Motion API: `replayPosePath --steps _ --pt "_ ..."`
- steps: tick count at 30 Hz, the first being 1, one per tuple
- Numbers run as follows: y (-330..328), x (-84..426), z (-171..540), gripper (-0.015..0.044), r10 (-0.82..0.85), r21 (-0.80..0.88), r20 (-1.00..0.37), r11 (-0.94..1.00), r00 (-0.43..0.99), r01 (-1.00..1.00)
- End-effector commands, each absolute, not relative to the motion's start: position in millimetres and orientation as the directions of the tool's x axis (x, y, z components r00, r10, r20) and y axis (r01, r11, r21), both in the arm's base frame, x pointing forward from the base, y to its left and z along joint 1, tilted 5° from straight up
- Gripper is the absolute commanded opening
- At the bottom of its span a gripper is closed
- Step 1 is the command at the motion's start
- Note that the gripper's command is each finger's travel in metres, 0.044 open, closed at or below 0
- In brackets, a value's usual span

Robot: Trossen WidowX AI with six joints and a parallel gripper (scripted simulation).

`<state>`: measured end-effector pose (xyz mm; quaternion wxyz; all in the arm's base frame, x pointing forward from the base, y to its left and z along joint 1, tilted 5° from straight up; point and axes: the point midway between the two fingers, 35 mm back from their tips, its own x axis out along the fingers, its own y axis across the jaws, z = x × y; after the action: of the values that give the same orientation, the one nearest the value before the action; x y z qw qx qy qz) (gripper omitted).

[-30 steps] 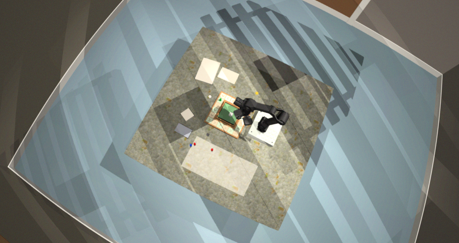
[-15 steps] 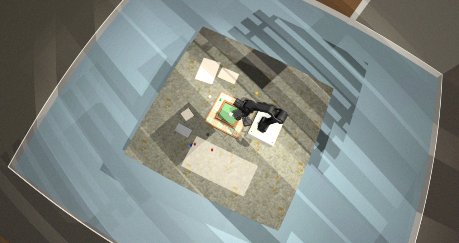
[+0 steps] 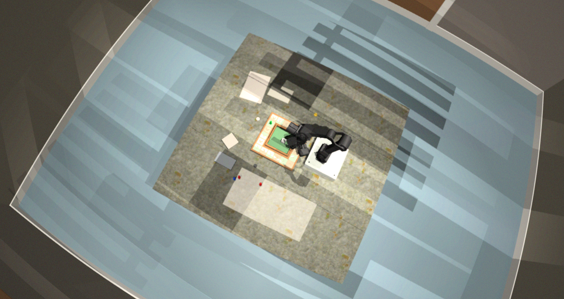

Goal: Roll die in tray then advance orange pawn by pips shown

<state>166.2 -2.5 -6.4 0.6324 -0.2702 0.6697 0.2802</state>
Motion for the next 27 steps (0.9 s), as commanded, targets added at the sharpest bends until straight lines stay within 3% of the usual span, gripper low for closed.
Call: replayPosePath --steps 1,10,27 --pt "-3.0 162.4 -9.5 0.0062 -0.011 0.042 -0.998 0.694 -0.069 -0.718" --pt "-3.0 162.4 -9.5 0.0002 -0.011 0.042 -0.998 0.694 -0.069 -0.718" --pt "-2.3 179.8 61.5 0.0 -0.011 0.041 -0.998 0.694 -0.068 -0.718"
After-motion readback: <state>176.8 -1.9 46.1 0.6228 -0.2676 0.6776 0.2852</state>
